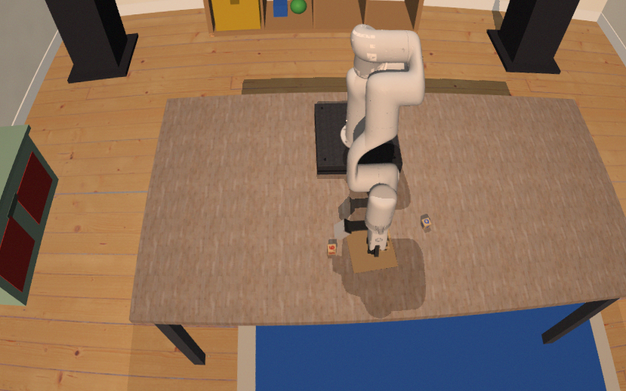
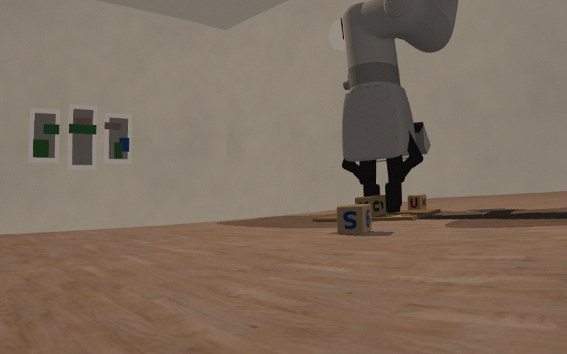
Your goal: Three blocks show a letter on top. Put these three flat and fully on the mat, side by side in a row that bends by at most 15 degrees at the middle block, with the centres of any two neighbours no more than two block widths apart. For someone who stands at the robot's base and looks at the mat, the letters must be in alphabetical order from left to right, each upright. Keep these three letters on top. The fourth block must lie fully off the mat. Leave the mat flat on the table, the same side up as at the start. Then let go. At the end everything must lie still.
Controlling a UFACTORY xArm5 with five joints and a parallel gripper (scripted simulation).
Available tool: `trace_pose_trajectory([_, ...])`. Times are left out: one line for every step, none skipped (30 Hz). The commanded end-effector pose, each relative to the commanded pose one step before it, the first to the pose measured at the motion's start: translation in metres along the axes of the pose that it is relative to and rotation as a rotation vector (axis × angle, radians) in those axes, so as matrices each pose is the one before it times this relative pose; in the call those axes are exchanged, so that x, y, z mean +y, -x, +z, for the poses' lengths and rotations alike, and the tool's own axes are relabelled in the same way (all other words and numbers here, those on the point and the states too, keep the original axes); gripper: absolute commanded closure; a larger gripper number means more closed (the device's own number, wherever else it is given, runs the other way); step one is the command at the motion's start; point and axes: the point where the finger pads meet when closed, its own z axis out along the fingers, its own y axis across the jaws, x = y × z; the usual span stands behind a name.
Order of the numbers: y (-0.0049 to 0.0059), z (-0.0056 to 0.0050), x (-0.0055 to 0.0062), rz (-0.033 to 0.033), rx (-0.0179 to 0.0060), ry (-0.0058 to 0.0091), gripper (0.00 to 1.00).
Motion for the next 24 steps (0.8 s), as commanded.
trace_pose_trajectory([0.00001,-0.00684,-0.00146,-0.00003,-0.00007,-0.00380,0.79])
trace_pose_trajectory([-0.00001,-0.00370,0.00003,0.00000,0.00000,-0.00006,0.79])
trace_pose_trajectory([0.00008,-0.00472,-0.00004,0.00000,0.00000,0.00000,0.79])
trace_pose_trajectory([0.00009,-0.00559,0.00002,0.00000,0.00000,0.00000,0.79])
trace_pose_trajectory([0.00011,-0.00646,-0.00003,0.00000,0.00000,0.00000,0.79])
trace_pose_trajectory([0.00013,-0.00716,-0.00002,0.00000,0.00000,0.00000,0.79])
trace_pose_trajectory([0.00014,-0.00766,-0.00001,0.00000,0.00000,0.00000,0.79])
trace_pose_trajectory([0.00014,-0.00793,0.00001,0.00000,0.00000,0.00000,0.79])
trace_pose_trajectory([0.00014,-0.00785,-0.00004,0.00000,0.00000,0.00000,0.79])
trace_pose_trajectory([0.00000,0.00000,0.00000,0.00000,0.00000,0.00000,0.79])
trace_pose_trajectory([0.00000,0.00000,0.00000,0.00000,0.00000,0.00000,0.79])
trace_pose_trajectory([0.00014,-0.00758,-0.00003,0.00000,0.00000,0.00000,0.79])
trace_pose_trajectory([0.00013,-0.00713,-0.00001,0.00000,0.00000,0.00000,0.79])
trace_pose_trajectory([0.00012,-0.00650,0.00001,0.00000,0.00000,0.00000,0.79])
trace_pose_trajectory([0.00010,-0.00571,-0.00004,0.00000,0.00000,0.00000,0.79])
trace_pose_trajectory([0.00009,-0.00483,0.00002,0.00000,0.00000,0.00000,0.79])
trace_pose_trajectory([0.00007,-0.00384,-0.00004,0.00000,0.00000,0.00000,0.79])
trace_pose_trajectory([0.00005,-0.00286,0.00000,0.00000,0.00000,0.00000,0.79])
trace_pose_trajectory([0.00003,-0.00192,0.00001,0.00000,0.00000,0.00000,0.79])
trace_pose_trajectory([0.00002,-0.00108,0.00001,0.00000,0.00000,0.00000,0.79])
trace_pose_trajectory([0.00001,-0.00044,0.00001,0.00000,0.00000,0.00000,0.79])
trace_pose_trajectory([0.00000,-0.00007,0.00000,0.00000,0.00000,0.00000,0.79])
trace_pose_trajectory([0.00000,0.00000,0.00000,0.00000,0.00000,0.00000,0.79])
trace_pose_trajectory([0.00000,0.00000,0.00000,0.00000,0.00000,0.00000,0.79])
